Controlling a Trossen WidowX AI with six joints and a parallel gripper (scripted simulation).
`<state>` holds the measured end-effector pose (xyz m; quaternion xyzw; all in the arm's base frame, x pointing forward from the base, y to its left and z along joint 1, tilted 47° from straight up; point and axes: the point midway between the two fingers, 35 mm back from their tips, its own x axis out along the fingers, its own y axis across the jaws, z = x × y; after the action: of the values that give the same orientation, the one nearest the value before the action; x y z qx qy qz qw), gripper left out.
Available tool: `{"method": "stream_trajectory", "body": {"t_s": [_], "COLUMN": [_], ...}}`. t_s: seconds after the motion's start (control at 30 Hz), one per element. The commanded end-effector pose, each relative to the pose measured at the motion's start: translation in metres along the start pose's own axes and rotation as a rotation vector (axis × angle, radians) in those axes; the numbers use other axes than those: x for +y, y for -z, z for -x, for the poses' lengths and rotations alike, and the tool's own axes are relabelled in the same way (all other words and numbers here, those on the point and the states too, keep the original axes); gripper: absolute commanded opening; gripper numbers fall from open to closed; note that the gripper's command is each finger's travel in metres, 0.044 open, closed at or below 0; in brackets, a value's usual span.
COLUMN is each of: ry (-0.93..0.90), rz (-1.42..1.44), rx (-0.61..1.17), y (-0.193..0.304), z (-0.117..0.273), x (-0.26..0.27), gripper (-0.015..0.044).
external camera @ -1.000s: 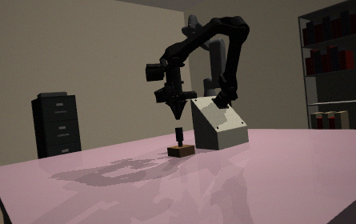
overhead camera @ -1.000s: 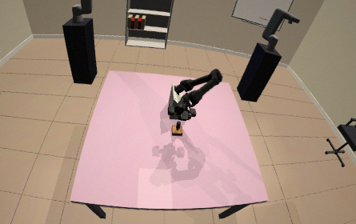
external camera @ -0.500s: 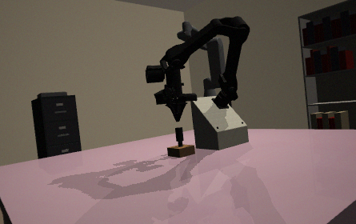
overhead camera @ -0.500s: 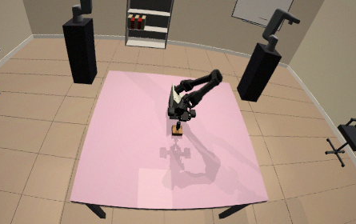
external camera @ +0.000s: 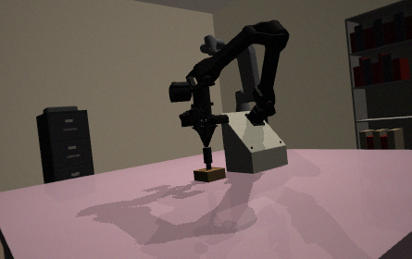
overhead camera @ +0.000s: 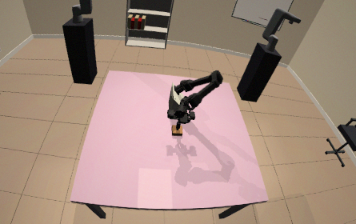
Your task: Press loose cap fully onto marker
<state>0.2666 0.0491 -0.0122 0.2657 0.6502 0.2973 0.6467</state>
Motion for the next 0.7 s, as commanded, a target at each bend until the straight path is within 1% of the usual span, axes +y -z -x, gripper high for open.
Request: {"method": "stream_trajectory", "body": {"t_s": [0.0,0.13,0.17,0.37,0.43,0.53,0.6,0.67], "ry": [-0.006,-0.006,-0.001,0.0,0.005,0.005,0.002,0.002], "rz": [-0.01,-0.01,0.0,0.0,-0.001,-0.002,-0.002,-0.002], "rx": [0.006,0.006,-0.005,-0.005,-0.006,-0.004,-0.004,-0.004], "y": [0.002,0.001,-0.001,-0.002,-0.004,-0.003,-0.002,-0.002], "z": [-0.009,-0.013,-0.006,-0.003,0.02,0.072,0.084,0.084], "x": [-0.001,0.0,0.0,0.0,-0.002,-0.002,-0.001,-0.001], "gripper": [0.0,0.0,0.0,0.0,0.0,0.0,0.0,0.0]}}
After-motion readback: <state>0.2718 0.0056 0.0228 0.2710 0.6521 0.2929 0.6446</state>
